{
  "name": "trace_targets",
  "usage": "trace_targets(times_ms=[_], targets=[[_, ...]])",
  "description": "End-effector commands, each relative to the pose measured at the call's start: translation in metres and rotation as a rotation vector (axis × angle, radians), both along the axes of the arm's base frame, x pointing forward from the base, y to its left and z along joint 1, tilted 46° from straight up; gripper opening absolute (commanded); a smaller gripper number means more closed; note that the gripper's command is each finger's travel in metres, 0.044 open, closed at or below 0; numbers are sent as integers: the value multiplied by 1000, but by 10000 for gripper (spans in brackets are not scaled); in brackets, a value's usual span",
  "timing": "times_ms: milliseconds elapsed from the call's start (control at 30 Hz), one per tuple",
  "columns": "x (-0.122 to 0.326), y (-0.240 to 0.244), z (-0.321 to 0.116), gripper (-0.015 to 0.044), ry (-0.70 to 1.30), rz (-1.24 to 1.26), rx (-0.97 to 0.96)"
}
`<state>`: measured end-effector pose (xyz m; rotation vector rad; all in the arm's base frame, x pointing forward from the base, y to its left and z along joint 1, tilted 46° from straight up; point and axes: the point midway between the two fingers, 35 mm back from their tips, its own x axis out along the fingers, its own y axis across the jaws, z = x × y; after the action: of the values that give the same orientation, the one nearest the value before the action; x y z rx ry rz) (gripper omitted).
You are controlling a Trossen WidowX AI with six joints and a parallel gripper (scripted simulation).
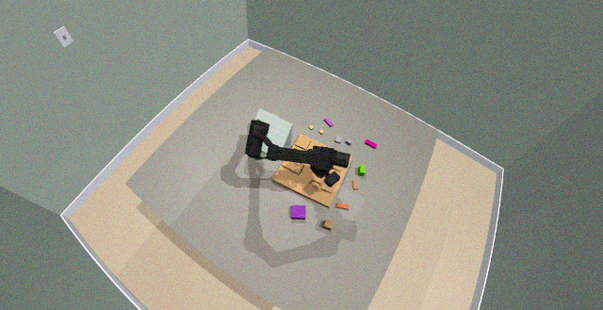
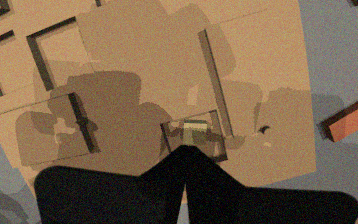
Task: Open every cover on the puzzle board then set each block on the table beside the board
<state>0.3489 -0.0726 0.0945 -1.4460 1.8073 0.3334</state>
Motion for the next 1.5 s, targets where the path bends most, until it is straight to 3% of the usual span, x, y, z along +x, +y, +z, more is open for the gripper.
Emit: trace_targets(times_ms=[0, 567, 1467], targets=[[0, -11, 10, 0, 46, 40, -8], [-1, -47, -24, 0, 46, 40, -10], [-1, -58, -31, 0, 46, 40, -11]])
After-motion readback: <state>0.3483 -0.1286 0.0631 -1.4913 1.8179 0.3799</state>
